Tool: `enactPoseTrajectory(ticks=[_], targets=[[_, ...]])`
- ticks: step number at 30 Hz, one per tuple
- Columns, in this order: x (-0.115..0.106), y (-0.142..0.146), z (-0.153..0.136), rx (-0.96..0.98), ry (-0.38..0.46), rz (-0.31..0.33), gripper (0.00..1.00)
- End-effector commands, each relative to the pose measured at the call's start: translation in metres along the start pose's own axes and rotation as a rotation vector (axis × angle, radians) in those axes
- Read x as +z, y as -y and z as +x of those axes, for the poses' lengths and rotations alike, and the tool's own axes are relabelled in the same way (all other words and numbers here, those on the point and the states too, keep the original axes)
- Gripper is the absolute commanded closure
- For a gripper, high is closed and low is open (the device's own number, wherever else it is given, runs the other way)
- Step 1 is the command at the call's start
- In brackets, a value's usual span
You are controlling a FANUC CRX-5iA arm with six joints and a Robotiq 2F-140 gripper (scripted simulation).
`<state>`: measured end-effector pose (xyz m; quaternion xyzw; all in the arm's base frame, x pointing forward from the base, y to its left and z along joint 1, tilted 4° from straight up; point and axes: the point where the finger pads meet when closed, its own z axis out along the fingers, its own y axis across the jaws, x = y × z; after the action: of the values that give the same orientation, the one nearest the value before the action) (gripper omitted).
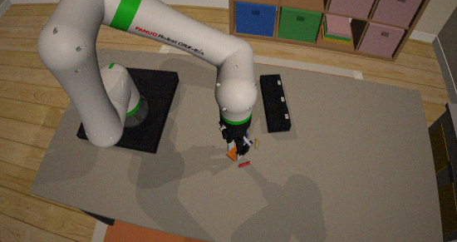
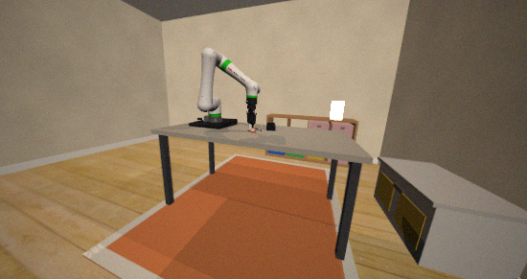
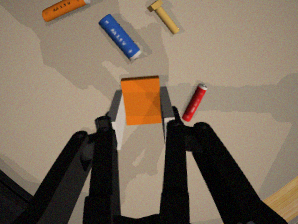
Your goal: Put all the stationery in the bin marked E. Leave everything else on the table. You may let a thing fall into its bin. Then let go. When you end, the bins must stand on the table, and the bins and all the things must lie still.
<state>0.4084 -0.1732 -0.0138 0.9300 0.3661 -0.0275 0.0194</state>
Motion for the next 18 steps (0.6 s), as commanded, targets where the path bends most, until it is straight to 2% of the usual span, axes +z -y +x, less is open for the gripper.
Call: enactPoseTrajectory(ticks=[1, 18], targets=[[0.0, 0.0, 0.0, 0.0, 0.0, 0.0, 0.79], [-0.05, 0.0, 0.0, 0.0, 0.0, 0.0, 0.79]])
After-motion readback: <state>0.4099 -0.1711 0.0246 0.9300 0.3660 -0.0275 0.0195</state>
